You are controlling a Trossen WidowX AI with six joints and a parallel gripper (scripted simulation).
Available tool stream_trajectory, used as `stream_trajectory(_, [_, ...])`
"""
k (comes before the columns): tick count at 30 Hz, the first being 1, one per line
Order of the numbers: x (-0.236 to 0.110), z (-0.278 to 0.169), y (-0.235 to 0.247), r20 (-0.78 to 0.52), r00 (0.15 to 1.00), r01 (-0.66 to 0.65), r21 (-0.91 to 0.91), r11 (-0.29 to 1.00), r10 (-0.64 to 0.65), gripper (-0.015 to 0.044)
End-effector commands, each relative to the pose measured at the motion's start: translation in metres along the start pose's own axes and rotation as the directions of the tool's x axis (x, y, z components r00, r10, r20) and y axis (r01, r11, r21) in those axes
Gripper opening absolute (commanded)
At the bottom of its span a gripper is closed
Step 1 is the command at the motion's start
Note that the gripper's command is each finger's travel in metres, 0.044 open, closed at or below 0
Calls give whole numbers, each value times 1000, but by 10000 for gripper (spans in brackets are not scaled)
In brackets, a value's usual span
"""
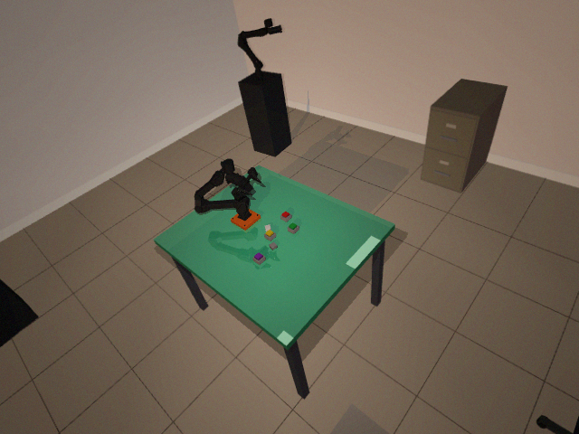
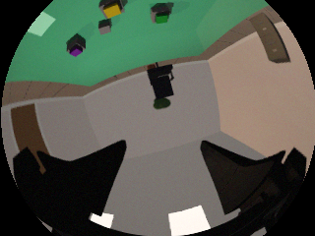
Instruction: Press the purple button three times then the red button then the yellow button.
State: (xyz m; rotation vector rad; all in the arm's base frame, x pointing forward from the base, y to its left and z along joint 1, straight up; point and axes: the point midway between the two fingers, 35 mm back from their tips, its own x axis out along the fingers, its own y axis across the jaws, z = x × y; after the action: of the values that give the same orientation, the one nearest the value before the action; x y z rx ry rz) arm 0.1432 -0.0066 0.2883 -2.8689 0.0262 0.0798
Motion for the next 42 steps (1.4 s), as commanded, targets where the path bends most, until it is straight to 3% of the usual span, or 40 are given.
stream_trajectory(1, [1, 0, 0, 2, 1000, -9, 0, 1000, 9, 400])
stream_trajectory(11, [32, -9, 5, 176, 957, -268, 245, 932, 229, 400])
stream_trajectory(20, [68, -10, 18, 365, 846, -529, 496, 689, 388, 400])
stream_trajectory(27, [98, -4, 41, 511, 713, -691, 629, 357, 480, 400])
stream_trajectory(32, [119, 3, 65, 612, 598, -739, 671, 61, 517, 400])
stream_trajectory(37, [136, 13, 94, 707, 474, -705, 662, -255, 525, 400])
stream_trajectory(42, [149, 26, 129, 793, 349, -576, 602, -553, 499, 400])
